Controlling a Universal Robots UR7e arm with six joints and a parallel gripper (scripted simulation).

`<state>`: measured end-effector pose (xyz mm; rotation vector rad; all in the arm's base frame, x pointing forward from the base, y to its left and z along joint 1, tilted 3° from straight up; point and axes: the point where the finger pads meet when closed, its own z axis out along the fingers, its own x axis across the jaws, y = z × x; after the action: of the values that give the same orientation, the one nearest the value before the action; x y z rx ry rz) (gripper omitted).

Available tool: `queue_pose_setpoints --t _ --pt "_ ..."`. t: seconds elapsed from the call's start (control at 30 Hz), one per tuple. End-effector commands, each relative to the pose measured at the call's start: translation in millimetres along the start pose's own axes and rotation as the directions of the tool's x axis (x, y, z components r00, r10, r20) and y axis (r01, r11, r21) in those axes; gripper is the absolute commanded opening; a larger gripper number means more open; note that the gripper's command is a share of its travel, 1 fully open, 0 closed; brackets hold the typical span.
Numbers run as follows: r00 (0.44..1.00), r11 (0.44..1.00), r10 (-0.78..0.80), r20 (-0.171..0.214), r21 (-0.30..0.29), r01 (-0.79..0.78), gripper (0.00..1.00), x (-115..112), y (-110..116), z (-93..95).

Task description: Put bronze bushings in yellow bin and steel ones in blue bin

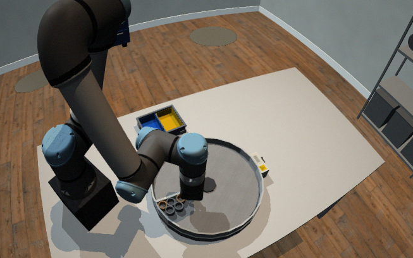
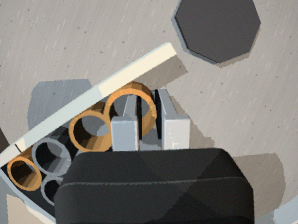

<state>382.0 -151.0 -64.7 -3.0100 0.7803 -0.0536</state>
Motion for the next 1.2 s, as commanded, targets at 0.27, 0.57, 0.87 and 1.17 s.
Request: queue_pose_setpoints --t 0.27,0.57,0.87,1.17 --pt "1.0 1.0 0.0 -0.001 0.0 0.0 0.0 0.4 0.1 -3.5" --pt "1.0 1.0 0.0 -0.001 0.0 0.0 0.0 0.4 0.1 -6.0" --pt "1.0 1.0 0.0 -0.001 0.0 0.0 0.0 0.4 0.1 -7.9" --pt "1.0 1.0 0.0 -0.001 0.0 0.0 0.0 0.4 0.1 -9.7"
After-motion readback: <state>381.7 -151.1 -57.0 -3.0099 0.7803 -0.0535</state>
